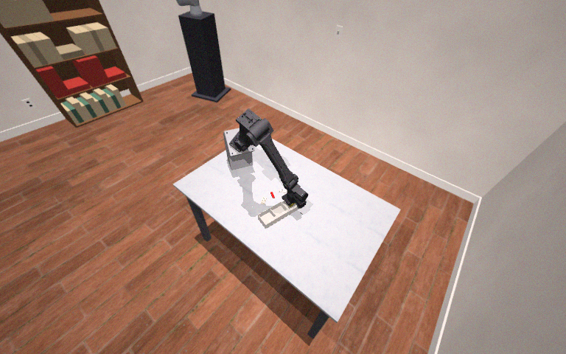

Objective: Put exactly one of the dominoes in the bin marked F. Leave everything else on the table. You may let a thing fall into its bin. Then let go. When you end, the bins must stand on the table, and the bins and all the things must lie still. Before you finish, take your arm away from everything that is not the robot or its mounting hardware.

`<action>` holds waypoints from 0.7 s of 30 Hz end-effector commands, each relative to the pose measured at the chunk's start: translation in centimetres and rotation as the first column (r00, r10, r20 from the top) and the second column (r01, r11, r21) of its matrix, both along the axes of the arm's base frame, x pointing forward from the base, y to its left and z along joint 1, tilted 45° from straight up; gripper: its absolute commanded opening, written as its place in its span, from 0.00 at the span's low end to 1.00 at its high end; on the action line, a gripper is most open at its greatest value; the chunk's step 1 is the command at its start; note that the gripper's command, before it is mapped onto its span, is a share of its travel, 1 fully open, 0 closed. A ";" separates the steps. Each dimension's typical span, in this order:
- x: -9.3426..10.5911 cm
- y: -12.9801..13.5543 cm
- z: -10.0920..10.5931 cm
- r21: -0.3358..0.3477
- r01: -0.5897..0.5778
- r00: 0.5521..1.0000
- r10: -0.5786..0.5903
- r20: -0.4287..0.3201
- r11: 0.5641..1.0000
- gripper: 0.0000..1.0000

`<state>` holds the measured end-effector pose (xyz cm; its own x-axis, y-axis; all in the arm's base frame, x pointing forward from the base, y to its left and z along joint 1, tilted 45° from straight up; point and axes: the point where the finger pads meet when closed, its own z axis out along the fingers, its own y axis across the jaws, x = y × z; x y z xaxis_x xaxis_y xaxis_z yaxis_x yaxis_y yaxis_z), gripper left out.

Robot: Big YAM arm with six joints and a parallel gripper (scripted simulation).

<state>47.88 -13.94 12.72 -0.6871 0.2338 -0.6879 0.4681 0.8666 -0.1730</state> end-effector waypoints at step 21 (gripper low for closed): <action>-1.5 1.9 3.2 0.000 -0.010 1.000 0.010 0.026 1.000 0.09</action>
<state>46.96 -13.10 14.67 -0.6841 0.2308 -0.6919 0.4678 0.8666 -0.1734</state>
